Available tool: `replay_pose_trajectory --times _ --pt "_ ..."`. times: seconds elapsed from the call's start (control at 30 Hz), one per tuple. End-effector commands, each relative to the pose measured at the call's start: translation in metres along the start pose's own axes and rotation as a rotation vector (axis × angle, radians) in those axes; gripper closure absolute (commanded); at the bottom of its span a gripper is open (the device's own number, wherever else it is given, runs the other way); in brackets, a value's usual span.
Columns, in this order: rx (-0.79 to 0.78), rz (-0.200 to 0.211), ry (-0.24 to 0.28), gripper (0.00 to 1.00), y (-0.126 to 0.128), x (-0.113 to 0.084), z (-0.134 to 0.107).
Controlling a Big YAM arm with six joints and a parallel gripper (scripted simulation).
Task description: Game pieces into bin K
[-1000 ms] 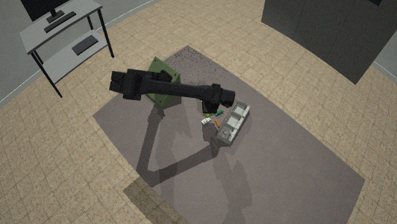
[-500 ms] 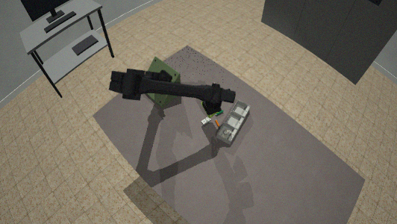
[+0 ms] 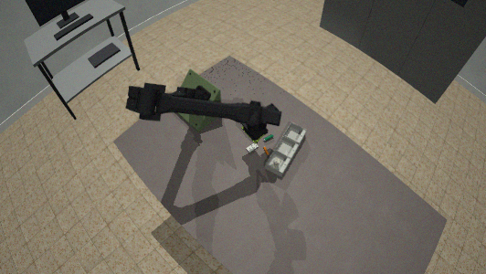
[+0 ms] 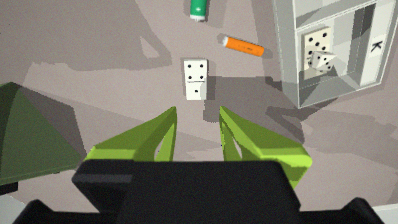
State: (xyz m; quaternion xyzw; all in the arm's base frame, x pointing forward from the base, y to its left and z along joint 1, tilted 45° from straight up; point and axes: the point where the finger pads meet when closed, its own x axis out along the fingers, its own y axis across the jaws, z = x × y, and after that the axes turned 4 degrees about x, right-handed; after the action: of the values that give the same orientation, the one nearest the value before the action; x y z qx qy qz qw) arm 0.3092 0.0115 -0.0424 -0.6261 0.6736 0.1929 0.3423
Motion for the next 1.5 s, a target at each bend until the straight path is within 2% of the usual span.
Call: replay_pose_trajectory --times 0.0,0.27,0.33,0.4,0.43,1.07,1.1,1.33,1.43,1.47 --pt "-0.012 -0.023 -0.023 0.61 -0.004 -0.008 0.0" --pt "0.008 -0.024 -0.029 0.61 -0.012 -0.009 -0.002" --pt "-0.001 -0.038 -0.032 0.61 -0.011 -0.013 0.003" --pt "-0.001 -0.037 -0.032 0.61 -0.011 -0.012 0.003" --pt "-0.001 -0.021 -0.021 0.61 -0.009 -0.008 0.002" --pt "-0.001 -0.021 -0.021 0.61 -0.009 -0.007 0.003" --pt "-0.015 0.001 -0.004 0.61 0.0 0.008 -0.001" --pt "-0.016 0.002 -0.003 0.61 0.002 0.036 0.0" --pt "-0.029 -0.01 -0.006 0.61 0.002 0.037 0.004" --pt "-0.016 0.002 -0.003 0.61 0.002 0.045 0.0"
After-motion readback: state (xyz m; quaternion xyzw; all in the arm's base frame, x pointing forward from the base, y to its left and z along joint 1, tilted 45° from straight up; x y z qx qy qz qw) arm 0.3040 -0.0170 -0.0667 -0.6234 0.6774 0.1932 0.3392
